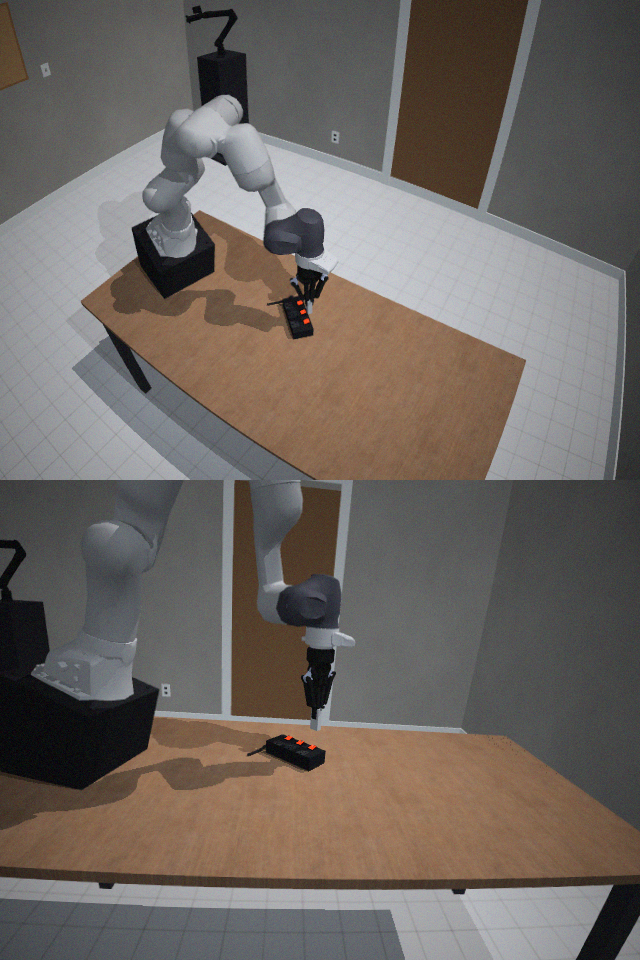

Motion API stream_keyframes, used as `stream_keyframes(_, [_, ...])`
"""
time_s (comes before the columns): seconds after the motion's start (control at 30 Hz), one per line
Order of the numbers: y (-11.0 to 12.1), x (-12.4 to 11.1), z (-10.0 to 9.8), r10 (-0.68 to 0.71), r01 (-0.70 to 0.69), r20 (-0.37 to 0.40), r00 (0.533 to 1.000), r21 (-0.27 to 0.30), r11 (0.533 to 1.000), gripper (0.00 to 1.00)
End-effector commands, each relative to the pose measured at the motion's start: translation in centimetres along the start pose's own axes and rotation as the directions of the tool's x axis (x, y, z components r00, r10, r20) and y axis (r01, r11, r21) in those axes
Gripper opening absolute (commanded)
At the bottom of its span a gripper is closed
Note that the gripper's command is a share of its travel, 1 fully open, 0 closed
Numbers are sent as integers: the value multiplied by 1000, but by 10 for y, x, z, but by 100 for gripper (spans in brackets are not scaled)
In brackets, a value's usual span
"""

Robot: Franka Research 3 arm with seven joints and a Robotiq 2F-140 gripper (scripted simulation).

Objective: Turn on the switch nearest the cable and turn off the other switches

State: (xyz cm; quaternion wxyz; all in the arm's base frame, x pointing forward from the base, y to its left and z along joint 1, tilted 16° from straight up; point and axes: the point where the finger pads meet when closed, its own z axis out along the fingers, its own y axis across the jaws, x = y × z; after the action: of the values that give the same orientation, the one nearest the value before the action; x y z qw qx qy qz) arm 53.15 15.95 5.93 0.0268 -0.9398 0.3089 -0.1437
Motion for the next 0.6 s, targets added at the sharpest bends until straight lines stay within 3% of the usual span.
stream_keyframes(0.0, [2,-1,1,-45,46,13,999,-6,999,0])
stream_keyframes(0.57, [2,0,9,-46,46,13,999,-7,999,0])
